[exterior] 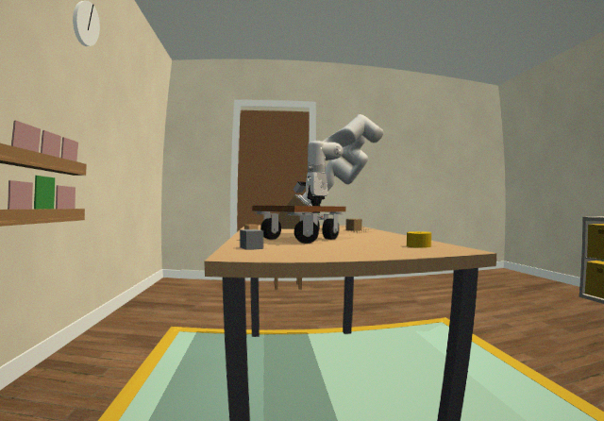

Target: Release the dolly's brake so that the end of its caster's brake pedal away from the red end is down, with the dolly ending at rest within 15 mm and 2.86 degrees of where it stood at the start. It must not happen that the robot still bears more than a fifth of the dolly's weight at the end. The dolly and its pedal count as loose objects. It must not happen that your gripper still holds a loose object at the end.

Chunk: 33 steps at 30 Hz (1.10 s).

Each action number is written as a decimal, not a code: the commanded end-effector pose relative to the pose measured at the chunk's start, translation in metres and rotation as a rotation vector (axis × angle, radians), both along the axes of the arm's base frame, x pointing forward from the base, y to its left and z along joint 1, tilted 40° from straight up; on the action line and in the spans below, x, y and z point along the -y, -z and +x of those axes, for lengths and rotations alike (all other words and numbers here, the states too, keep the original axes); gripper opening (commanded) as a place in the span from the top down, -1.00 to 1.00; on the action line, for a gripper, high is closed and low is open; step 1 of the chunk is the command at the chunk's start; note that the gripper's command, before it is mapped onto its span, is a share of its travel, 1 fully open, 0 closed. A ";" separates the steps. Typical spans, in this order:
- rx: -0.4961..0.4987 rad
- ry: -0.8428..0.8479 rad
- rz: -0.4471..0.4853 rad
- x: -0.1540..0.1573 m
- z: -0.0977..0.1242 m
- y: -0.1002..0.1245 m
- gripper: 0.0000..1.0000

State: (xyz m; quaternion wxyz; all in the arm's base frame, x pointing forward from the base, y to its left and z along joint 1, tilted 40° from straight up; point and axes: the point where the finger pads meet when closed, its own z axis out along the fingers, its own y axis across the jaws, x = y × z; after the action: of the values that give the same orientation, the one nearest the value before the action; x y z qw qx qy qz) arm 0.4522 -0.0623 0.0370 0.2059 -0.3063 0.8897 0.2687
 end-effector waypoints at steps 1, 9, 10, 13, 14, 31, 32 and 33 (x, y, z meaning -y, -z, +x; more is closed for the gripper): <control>0.003 0.001 -0.002 0.001 0.001 -0.001 1.00; 0.003 0.001 -0.002 0.000 0.001 0.000 1.00; 0.003 0.001 -0.002 0.000 0.001 0.000 1.00; 0.003 0.001 -0.002 -0.001 0.002 0.001 1.00; 0.003 0.001 -0.002 -0.001 0.002 0.001 1.00; 0.003 0.001 -0.002 -0.005 0.003 0.007 1.00; 0.003 0.001 -0.002 -0.005 0.003 0.007 1.00; 0.003 0.001 -0.002 -0.005 0.003 0.007 1.00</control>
State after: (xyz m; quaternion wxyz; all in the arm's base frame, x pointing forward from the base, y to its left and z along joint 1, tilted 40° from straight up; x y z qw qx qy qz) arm 0.4555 -0.0586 0.0313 0.2076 -0.3060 0.8901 0.2665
